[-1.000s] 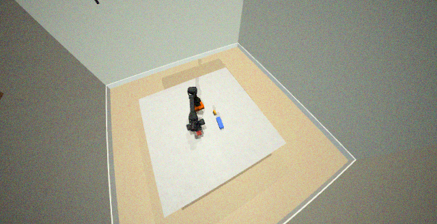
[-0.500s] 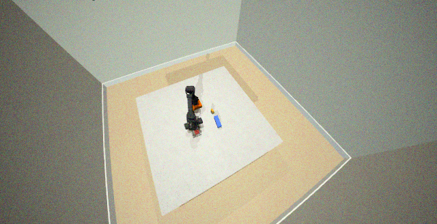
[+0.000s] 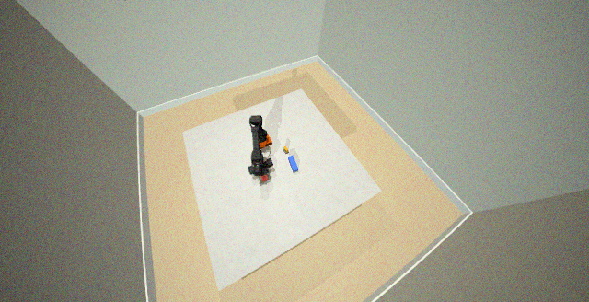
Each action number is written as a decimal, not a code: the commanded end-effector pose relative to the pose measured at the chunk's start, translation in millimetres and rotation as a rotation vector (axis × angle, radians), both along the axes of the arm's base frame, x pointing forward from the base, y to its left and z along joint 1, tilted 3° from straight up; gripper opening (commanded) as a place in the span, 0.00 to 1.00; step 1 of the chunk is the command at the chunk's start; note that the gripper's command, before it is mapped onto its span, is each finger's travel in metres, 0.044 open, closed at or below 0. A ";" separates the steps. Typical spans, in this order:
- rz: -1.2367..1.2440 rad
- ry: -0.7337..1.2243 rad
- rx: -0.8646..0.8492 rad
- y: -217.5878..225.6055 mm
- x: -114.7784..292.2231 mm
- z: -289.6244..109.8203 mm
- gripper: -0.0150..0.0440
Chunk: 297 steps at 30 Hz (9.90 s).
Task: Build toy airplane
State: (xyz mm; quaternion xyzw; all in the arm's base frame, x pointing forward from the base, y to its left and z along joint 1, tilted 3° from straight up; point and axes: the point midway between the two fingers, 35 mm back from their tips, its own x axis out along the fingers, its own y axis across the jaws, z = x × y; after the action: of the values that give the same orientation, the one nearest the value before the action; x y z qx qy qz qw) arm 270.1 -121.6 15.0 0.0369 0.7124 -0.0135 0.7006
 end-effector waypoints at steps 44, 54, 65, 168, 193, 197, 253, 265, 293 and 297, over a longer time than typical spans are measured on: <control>-0.061 -0.029 -0.011 120.8 65.2 100.9 1.00; -0.074 -0.007 0.013 245.2 68.2 94.2 1.00; -0.074 -0.007 0.013 246.9 68.0 59.1 1.00; -0.085 -0.007 0.012 241.4 68.7 128.0 0.25; -0.499 0.006 0.000 160.6 66.0 113.9 0.25; -0.568 0.008 -0.002 147.8 63.6 111.4 0.25; -1.574 0.045 -0.029 -2.3 -24.2 71.3 0.25; -1.578 0.045 -0.029 -2.6 -24.5 71.1 0.58; -1.578 0.045 -0.029 -3.2 -24.3 43.1 0.58; -1.578 0.045 -0.029 -2.9 -24.7 36.7 0.58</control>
State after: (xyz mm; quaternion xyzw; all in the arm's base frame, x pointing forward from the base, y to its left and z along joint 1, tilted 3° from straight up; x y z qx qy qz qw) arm 245.9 -124.0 55.9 0.5231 0.4912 -0.5146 0.4693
